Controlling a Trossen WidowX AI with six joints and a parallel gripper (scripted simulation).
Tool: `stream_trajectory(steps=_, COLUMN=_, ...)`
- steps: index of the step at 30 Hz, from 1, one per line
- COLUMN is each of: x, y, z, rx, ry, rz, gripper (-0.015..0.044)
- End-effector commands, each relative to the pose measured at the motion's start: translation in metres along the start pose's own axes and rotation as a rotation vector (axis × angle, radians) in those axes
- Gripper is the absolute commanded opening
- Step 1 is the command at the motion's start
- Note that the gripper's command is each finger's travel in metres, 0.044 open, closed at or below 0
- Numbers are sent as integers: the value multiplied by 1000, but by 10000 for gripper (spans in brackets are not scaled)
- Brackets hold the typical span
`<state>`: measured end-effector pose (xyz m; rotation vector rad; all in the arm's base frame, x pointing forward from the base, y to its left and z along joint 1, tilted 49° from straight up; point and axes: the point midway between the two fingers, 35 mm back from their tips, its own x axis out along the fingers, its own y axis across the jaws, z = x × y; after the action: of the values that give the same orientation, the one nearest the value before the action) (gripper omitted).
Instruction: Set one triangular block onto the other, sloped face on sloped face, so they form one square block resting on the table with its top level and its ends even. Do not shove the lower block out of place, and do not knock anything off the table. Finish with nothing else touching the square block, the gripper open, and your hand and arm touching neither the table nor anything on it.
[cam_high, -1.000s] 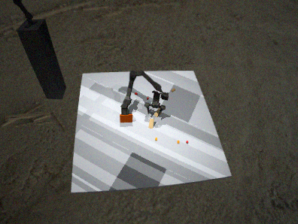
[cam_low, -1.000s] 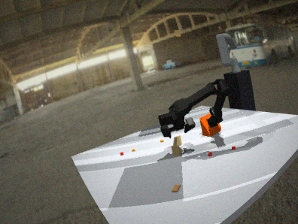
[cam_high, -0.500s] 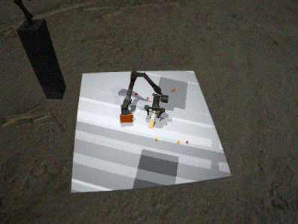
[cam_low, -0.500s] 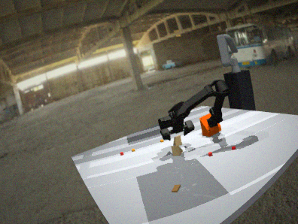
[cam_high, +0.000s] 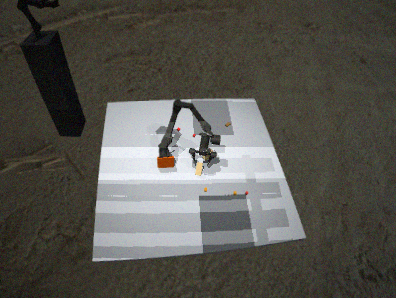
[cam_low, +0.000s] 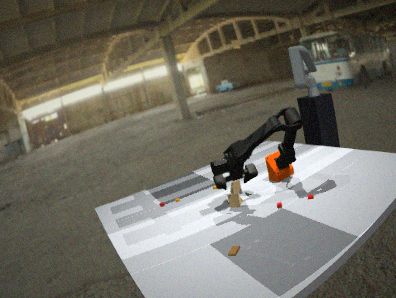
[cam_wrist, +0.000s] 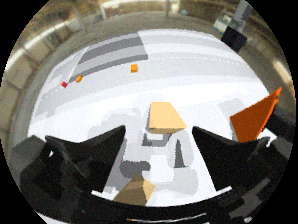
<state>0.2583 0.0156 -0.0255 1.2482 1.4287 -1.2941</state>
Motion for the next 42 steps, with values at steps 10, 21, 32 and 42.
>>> stream_trajectory(steps=10, x=23, y=-5, z=0, rx=5, ry=2, rz=-7, gripper=440)
stream_trajectory(steps=21, x=38, y=-7, z=0, rx=6, ry=2, rz=-7, gripper=440)
stream_trajectory(steps=32, x=38, y=-7, z=0, rx=6, ry=2, rz=-7, gripper=151)
stream_trajectory(steps=42, x=38, y=-7, z=0, rx=6, ry=1, rz=-7, gripper=6)
